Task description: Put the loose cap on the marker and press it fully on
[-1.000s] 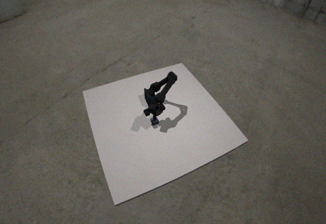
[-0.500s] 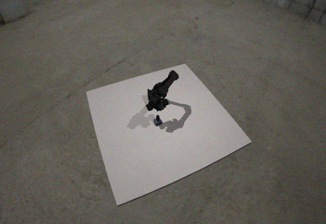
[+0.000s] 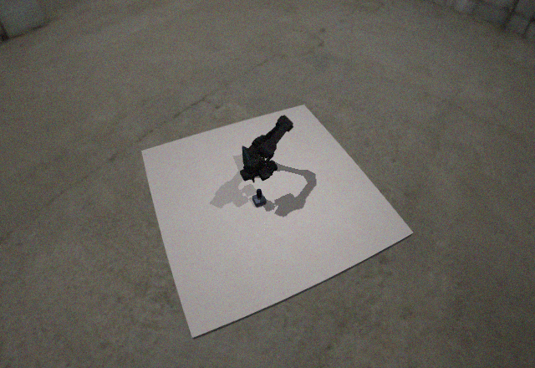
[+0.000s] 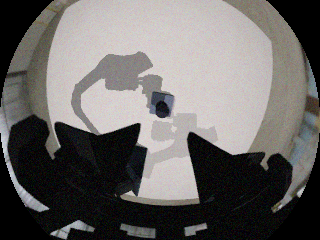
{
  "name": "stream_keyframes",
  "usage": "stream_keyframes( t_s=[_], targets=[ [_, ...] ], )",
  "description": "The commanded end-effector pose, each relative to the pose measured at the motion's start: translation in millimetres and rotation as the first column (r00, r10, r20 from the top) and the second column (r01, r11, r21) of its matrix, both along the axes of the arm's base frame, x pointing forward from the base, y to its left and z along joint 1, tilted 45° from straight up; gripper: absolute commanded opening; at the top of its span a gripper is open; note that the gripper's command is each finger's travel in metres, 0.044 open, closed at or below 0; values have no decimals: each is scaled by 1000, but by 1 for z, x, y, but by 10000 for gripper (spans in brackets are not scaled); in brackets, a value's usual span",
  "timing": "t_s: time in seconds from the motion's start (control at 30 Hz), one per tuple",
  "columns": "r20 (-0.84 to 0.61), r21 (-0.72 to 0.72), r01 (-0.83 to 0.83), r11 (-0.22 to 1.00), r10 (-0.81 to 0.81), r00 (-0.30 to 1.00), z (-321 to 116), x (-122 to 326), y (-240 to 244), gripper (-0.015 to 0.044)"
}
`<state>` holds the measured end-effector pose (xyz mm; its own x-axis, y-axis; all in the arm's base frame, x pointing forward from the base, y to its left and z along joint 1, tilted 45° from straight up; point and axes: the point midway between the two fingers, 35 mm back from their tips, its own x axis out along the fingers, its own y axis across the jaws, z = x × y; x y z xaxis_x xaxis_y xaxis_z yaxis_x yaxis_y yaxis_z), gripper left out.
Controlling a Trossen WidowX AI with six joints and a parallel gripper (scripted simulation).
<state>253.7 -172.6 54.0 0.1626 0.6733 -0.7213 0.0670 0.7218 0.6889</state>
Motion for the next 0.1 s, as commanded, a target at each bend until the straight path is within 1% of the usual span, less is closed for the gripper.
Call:
stream_keyframes(
  t_s=[0.0, 0.07],
  targets=[
    [-3, -2, -6, 1000, 6, 1000, 0, -1, 0, 394],
    [-3, -2, -6, 1000, 6, 1000, 0, -1, 0, 440]
  ],
)
